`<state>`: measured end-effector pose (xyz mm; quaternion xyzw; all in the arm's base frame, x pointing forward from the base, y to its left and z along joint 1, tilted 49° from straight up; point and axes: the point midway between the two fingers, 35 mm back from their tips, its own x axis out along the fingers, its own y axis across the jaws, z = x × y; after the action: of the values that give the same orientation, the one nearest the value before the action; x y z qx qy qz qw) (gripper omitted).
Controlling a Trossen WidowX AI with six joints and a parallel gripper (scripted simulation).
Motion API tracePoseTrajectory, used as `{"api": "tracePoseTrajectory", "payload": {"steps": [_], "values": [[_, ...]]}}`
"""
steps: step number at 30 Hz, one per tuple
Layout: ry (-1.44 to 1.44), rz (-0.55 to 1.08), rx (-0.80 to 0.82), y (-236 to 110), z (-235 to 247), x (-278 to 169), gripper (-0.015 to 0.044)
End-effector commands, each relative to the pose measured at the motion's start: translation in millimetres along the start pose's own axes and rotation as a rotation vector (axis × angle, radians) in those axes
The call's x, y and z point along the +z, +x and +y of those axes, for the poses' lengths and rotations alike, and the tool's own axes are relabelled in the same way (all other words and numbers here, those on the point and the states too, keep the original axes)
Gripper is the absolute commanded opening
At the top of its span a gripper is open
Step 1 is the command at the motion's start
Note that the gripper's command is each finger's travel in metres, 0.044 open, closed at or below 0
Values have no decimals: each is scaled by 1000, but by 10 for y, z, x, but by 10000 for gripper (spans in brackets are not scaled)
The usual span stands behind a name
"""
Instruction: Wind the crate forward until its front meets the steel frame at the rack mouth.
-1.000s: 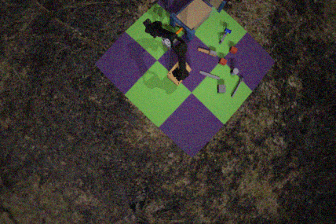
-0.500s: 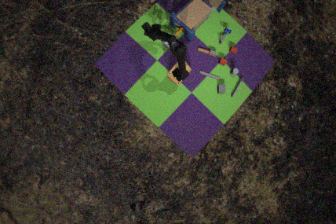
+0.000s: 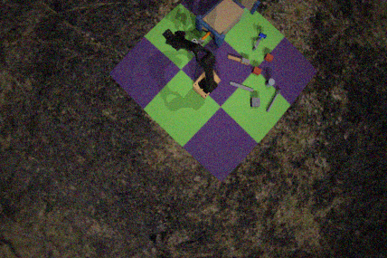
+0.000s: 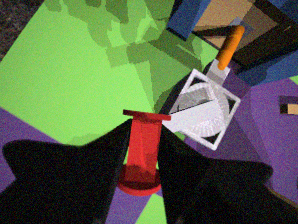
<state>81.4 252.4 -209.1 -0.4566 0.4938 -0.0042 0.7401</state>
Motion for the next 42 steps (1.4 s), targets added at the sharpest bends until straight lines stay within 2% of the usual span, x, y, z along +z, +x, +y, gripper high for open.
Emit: {"api": "tracePoseTrajectory", "payload": {"steps": [1, 42], "values": [[-19, 17, -7, -39, -59, -132, 0], [-23, 21, -10, -205, -593, -486, 0]]}}
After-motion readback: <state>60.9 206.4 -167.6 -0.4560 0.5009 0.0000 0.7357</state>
